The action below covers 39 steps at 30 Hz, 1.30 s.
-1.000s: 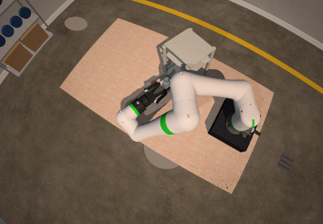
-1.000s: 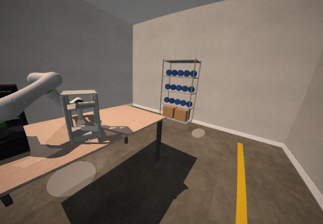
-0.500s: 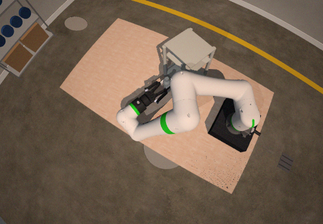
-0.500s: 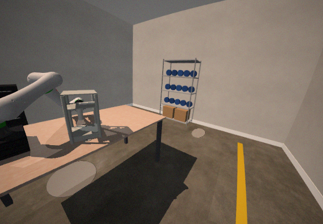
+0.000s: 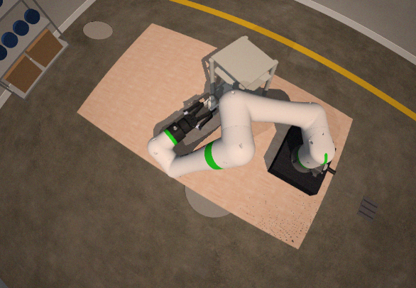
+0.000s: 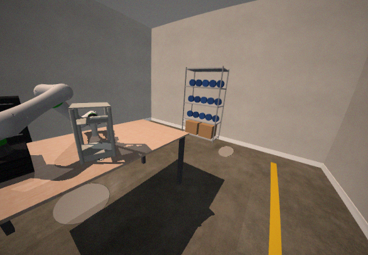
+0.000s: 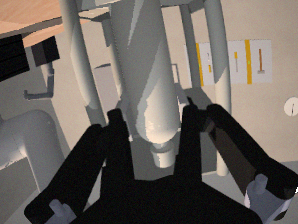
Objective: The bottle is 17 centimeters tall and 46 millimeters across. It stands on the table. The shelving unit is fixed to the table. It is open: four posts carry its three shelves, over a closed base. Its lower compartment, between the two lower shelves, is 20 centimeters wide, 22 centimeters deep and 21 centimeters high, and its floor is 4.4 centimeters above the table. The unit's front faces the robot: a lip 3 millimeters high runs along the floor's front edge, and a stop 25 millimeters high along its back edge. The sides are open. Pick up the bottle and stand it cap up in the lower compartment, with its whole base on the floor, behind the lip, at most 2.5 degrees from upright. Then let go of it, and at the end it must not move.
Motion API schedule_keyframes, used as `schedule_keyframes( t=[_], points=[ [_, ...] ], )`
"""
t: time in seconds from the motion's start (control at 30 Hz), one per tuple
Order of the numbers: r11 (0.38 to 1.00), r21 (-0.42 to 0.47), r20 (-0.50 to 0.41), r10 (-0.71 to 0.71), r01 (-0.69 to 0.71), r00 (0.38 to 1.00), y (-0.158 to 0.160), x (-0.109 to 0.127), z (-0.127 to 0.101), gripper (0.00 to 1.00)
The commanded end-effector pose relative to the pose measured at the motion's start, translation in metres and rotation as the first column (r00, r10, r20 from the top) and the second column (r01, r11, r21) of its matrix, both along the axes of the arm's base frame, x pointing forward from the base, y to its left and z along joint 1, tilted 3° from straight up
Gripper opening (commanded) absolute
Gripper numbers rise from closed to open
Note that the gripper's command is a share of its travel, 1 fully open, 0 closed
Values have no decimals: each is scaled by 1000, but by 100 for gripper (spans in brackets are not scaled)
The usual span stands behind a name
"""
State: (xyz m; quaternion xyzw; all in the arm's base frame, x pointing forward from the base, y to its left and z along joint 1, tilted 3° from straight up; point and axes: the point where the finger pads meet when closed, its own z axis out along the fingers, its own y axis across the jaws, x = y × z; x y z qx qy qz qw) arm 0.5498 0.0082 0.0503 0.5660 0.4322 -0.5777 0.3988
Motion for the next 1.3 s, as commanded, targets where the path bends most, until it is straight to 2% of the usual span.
schedule_keyframes(
  t=[0.0, 0.6, 1.27],
  points=[
    [1000, 0, 0, 0, 0, 1000, 0, 1, 0, 0],
    [1000, 0, 0, 0, 0, 1000, -7, -1, 0, 0],
    [1000, 0, 0, 0, 0, 1000, -40, -12, -1, 0]
  ],
)
